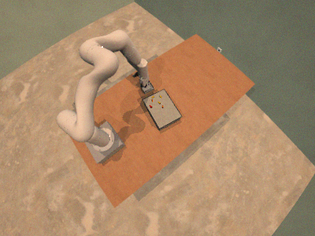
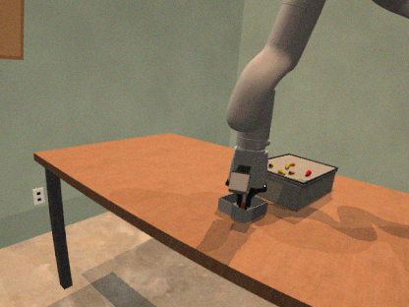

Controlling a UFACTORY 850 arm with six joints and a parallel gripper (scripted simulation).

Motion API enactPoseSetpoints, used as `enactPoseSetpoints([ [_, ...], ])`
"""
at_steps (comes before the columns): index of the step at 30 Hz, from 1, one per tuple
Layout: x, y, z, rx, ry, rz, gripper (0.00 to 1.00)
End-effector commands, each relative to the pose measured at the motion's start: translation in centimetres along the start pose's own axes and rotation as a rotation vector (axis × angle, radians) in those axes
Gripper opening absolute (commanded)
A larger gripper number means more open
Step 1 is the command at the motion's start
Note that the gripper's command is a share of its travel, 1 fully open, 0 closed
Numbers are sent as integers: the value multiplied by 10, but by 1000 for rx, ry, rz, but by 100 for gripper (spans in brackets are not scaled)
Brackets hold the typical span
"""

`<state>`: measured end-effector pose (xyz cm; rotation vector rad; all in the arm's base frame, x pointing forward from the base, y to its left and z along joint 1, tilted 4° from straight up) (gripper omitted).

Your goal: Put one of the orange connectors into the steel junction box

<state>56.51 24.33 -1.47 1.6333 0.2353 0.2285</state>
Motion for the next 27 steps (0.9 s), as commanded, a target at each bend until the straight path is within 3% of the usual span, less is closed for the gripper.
enactPoseSetpoints([
  [1,2,-9,0,1,0,1,2],
  [9,2,-10,0,1,0,1,2],
  [10,2,-10,0,1,0,1,26],
  [27,2,-10,0,1,0,1,26],
])
Point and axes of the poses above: the point where the finger pads meet when closed, its own y axis back along the fingers, its own x axis across the jaws, z = x × y, the point moved 3 cm from there along y, back along the fingers, and after that the axes turned 9 degrees about -y, right-handed, at the moved point
